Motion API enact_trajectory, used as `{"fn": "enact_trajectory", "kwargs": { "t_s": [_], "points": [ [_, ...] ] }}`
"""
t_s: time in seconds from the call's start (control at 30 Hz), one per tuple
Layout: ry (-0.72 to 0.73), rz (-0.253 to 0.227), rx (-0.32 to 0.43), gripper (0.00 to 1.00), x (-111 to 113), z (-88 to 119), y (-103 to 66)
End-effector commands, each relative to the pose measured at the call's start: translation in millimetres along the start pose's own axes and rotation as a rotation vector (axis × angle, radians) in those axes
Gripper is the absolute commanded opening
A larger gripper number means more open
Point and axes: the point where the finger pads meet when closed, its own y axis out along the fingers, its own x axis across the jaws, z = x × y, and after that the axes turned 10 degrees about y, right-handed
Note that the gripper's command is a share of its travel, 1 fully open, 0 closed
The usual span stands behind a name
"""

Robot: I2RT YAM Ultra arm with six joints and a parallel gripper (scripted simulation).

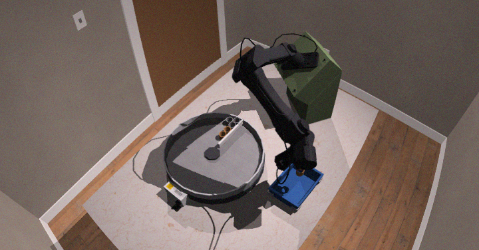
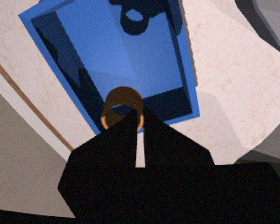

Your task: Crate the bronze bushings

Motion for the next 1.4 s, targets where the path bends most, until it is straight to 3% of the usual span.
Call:
{"fn": "enact_trajectory", "kwargs": {
  "t_s": [0.0, 1.37],
  "points": [
    [0.020, -0.061, -0.036, 0.00, 19.8, -14.9, -23.3],
    [0.023, -0.064, -0.038, 0.00, 20.7, -16.5, -23.4]
  ]
}}
